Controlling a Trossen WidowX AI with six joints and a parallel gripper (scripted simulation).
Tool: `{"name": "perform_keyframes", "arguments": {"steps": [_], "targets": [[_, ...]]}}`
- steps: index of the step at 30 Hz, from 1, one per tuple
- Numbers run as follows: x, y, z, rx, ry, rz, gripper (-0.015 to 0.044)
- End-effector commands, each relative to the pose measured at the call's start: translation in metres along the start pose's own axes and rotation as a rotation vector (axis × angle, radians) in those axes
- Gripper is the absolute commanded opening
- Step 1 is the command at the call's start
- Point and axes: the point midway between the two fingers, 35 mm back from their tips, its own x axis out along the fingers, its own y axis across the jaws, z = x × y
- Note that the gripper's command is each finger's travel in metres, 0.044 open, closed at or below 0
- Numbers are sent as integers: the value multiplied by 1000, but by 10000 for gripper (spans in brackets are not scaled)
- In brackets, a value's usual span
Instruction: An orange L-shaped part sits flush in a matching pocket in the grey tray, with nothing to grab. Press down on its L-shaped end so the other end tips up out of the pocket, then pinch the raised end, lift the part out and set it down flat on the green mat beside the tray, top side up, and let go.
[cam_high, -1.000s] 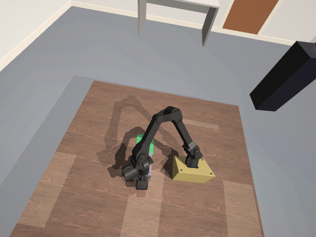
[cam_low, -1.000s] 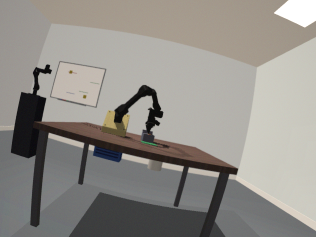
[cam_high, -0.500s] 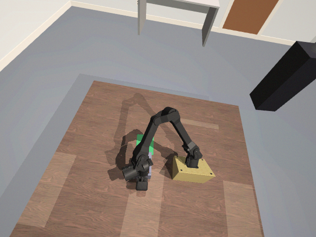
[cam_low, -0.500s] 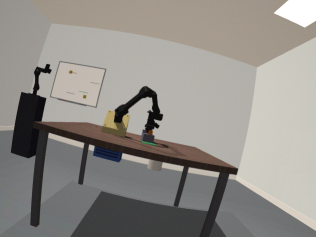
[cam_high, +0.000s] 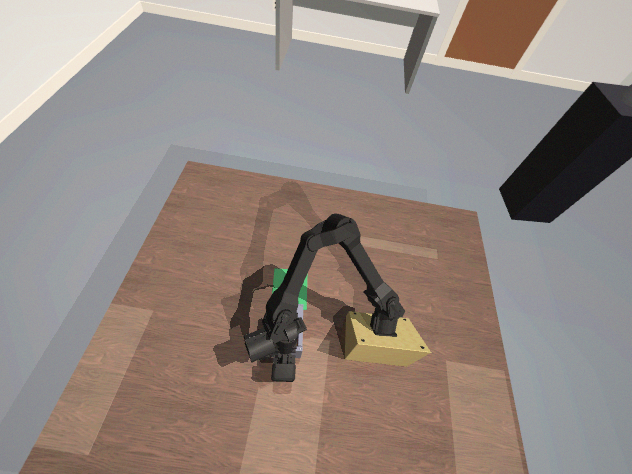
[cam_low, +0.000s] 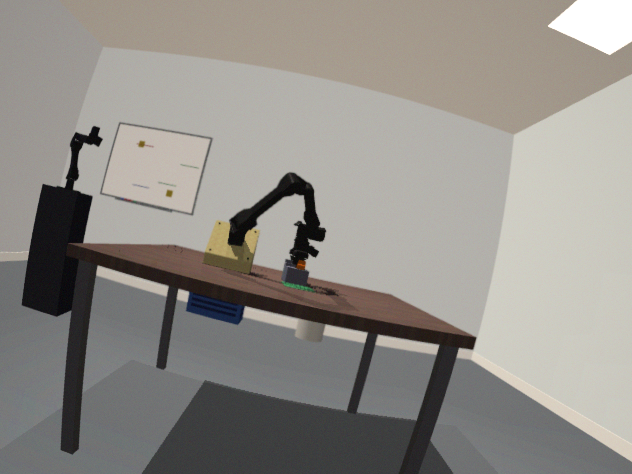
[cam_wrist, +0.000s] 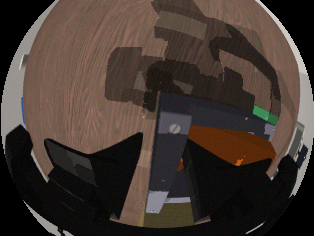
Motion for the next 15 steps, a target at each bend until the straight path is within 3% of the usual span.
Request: {"name": "perform_keyframes", "arguments": {"steps": [1,15], "targets": [[3,-2,-1,0,9,-6,180],[-11,9,-1,0,7,-4,180]]}}
